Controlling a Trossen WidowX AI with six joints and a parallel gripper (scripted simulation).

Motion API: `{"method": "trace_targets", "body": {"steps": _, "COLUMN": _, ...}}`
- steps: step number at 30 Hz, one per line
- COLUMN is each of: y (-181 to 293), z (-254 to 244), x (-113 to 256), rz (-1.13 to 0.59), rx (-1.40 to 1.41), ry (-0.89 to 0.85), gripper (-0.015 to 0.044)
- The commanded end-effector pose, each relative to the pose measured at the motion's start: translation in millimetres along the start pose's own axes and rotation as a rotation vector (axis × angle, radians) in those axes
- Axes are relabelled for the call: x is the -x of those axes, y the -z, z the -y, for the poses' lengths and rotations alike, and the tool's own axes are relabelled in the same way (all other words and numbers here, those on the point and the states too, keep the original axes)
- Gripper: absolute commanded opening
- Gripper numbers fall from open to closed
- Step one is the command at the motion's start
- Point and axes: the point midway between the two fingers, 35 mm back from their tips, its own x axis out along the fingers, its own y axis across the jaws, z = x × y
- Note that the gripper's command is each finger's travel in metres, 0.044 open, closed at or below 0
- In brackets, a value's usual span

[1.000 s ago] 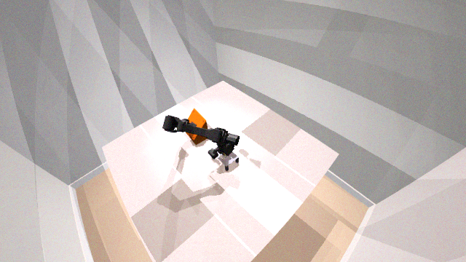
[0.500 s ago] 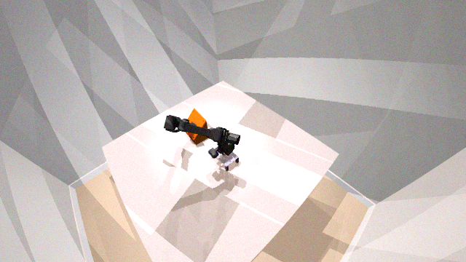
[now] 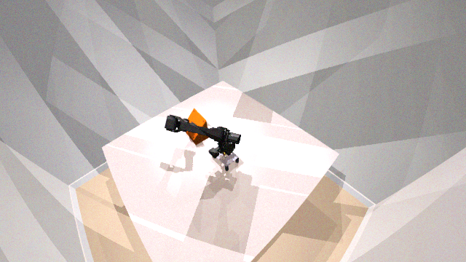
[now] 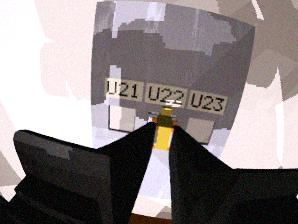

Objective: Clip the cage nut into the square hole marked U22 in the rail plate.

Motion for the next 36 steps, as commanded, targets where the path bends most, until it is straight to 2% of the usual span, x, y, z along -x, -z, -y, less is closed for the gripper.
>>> {"method": "trace_targets", "body": {"steps": 1, "y": -1.1, "z": -1.3, "x": 1.2, "rz": 0.004, "rx": -0.002, "ry": 0.003, "gripper": 0.0027}}
{"method": "trace_targets", "body": {"steps": 18, "y": -1.1, "z": -2.9, "x": 0.6, "rz": 0.004, "rx": -0.002, "ry": 0.003, "gripper": 0.0027}}
{"method": "trace_targets", "body": {"steps": 33, "y": -0.2, "z": -2.3, "x": -0.1, "rz": 0.001, "rx": 0.001, "ry": 0.002, "gripper": 0.0421}}
{"method": "trace_targets", "body": {"steps": 34, "y": -0.2, "z": -2.3, "x": -0.1, "rz": 0.001, "rx": 0.001, "ry": 0.002, "gripper": 0.044}}
{"method": "trace_targets", "body": {"steps": 36, "y": -0.2, "z": -2.3, "x": -0.1, "rz": 0.001, "rx": 0.001, "ry": 0.002, "gripper": 0.044}}
